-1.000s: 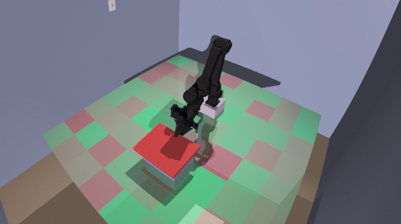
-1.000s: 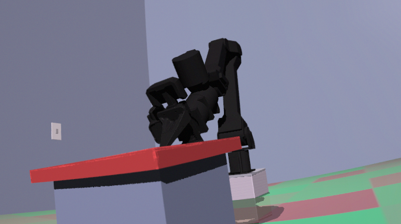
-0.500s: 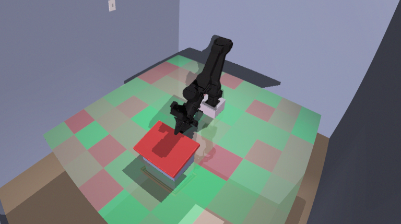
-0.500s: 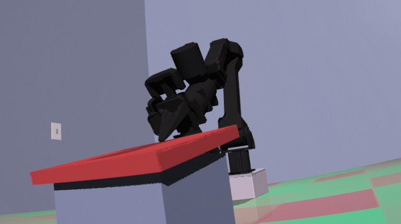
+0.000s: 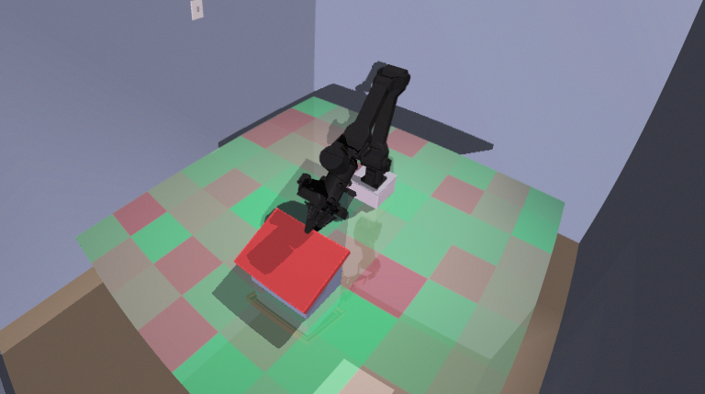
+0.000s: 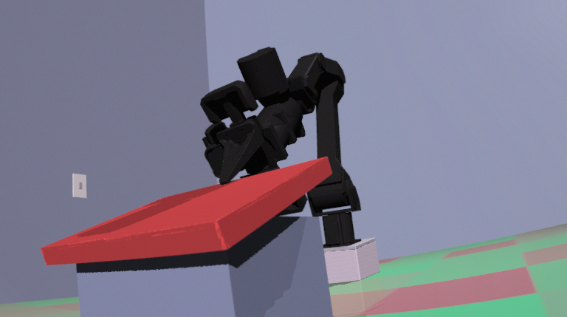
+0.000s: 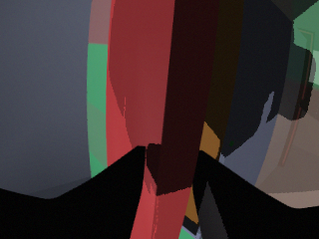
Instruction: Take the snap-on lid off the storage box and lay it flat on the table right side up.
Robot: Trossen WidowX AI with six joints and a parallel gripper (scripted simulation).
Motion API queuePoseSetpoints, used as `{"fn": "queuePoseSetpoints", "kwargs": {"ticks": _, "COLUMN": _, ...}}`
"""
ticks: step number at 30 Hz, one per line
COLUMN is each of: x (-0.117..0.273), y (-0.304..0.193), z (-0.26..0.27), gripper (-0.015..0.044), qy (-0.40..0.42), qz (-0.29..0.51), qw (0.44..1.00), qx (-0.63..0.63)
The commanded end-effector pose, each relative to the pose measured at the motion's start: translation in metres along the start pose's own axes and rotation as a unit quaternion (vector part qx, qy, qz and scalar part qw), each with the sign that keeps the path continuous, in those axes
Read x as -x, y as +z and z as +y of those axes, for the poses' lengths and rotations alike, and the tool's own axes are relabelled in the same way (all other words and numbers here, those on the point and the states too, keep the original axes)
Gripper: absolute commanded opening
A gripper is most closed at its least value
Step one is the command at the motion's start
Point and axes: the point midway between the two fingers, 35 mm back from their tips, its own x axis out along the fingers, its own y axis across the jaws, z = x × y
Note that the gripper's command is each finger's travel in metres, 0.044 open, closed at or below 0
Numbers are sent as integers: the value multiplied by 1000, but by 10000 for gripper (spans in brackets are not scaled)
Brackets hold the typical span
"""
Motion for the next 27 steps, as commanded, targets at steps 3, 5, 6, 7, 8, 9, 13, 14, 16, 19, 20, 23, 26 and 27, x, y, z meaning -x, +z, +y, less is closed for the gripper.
{"fn": "queuePoseSetpoints", "kwargs": {"ticks": 3, "x": 4, "y": -1, "z": 12, "gripper": 0, "qy": 5, "qz": 2, "qw": 1000, "qx": 1}}
{"fn": "queuePoseSetpoints", "kwargs": {"ticks": 5, "x": 4, "y": -1, "z": 15, "gripper": 0, "qy": 5, "qz": 2, "qw": 1000, "qx": 1}}
{"fn": "queuePoseSetpoints", "kwargs": {"ticks": 6, "x": 5, "y": -1, "z": 17, "gripper": 0, "qy": 5, "qz": 2, "qw": 1000, "qx": 1}}
{"fn": "queuePoseSetpoints", "kwargs": {"ticks": 7, "x": 5, "y": -1, "z": 18, "gripper": 0, "qy": 5, "qz": 2, "qw": 1000, "qx": 1}}
{"fn": "queuePoseSetpoints", "kwargs": {"ticks": 8, "x": 5, "y": -1, "z": 20, "gripper": 0, "qy": 5, "qz": 2, "qw": 1000, "qx": 1}}
{"fn": "queuePoseSetpoints", "kwargs": {"ticks": 9, "x": 6, "y": -1, "z": 21, "gripper": 0, "qy": 6, "qz": 2, "qw": 1000, "qx": 1}}
{"fn": "queuePoseSetpoints", "kwargs": {"ticks": 13, "x": 7, "y": -1, "z": 27, "gripper": 0, "qy": 6, "qz": 2, "qw": 1000, "qx": 1}}
{"fn": "queuePoseSetpoints", "kwargs": {"ticks": 14, "x": 7, "y": -1, "z": 29, "gripper": 0, "qy": 6, "qz": 2, "qw": 1000, "qx": 1}}
{"fn": "queuePoseSetpoints", "kwargs": {"ticks": 16, "x": 8, "y": -1, "z": 32, "gripper": 0, "qy": 6, "qz": 2, "qw": 1000, "qx": 1}}
{"fn": "queuePoseSetpoints", "kwargs": {"ticks": 19, "x": 8, "y": -1, "z": 36, "gripper": 0, "qy": 6, "qz": 2, "qw": 1000, "qx": 1}}
{"fn": "queuePoseSetpoints", "kwargs": {"ticks": 20, "x": 8, "y": -1, "z": 38, "gripper": 0, "qy": 6, "qz": 2, "qw": 1000, "qx": 1}}
{"fn": "queuePoseSetpoints", "kwargs": {"ticks": 23, "x": 9, "y": -1, "z": 43, "gripper": 0, "qy": 6, "qz": 2, "qw": 1000, "qx": 1}}
{"fn": "queuePoseSetpoints", "kwargs": {"ticks": 26, "x": 10, "y": -1, "z": 47, "gripper": 0, "qy": 6, "qz": 2, "qw": 1000, "qx": 1}}
{"fn": "queuePoseSetpoints", "kwargs": {"ticks": 27, "x": 10, "y": -1, "z": 48, "gripper": 0, "qy": 6, "qz": 2, "qw": 1000, "qx": 1}}
